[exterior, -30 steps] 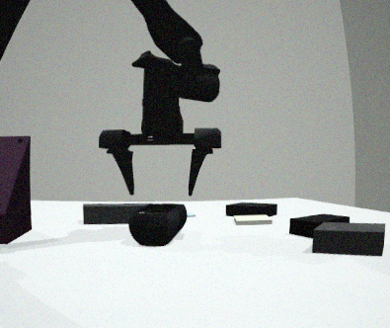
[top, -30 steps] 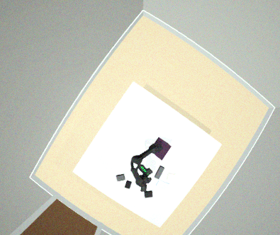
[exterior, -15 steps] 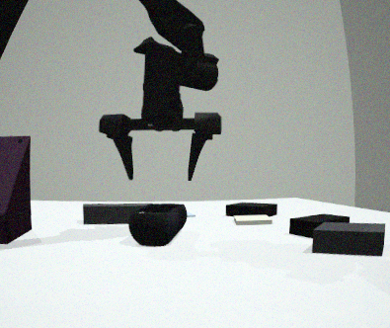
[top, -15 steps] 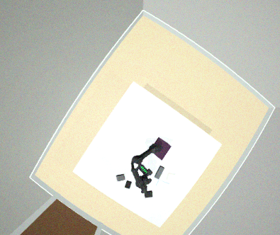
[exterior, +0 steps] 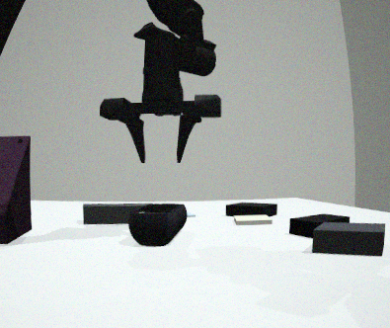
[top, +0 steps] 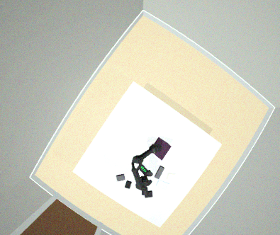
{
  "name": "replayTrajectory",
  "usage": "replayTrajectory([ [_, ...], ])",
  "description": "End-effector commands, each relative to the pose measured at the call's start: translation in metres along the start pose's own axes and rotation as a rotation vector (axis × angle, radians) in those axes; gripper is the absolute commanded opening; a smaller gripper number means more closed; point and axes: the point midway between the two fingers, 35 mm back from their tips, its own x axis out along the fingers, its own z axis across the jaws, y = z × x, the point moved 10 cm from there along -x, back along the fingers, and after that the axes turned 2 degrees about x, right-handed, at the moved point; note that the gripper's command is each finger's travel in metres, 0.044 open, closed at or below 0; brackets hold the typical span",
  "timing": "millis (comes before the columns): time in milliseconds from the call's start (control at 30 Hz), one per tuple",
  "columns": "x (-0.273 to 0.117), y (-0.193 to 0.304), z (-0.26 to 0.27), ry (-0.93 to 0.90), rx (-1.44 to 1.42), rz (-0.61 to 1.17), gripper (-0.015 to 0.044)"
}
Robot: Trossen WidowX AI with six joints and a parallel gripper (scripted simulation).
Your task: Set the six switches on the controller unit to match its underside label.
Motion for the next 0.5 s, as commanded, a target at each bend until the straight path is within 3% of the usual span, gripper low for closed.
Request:
replayTrajectory([
  [0, -0.0010, 0.0003, 0.0001, -0.004, 0.005, -0.004, 0.0151],
  [200, -0.0010, 0.0003, 0.0001, -0.004, 0.005, -0.004, 0.0000],
  [467, -0.0010, 0.0003, 0.0001, -0.004, 0.005, -0.004, 0.0000],
])
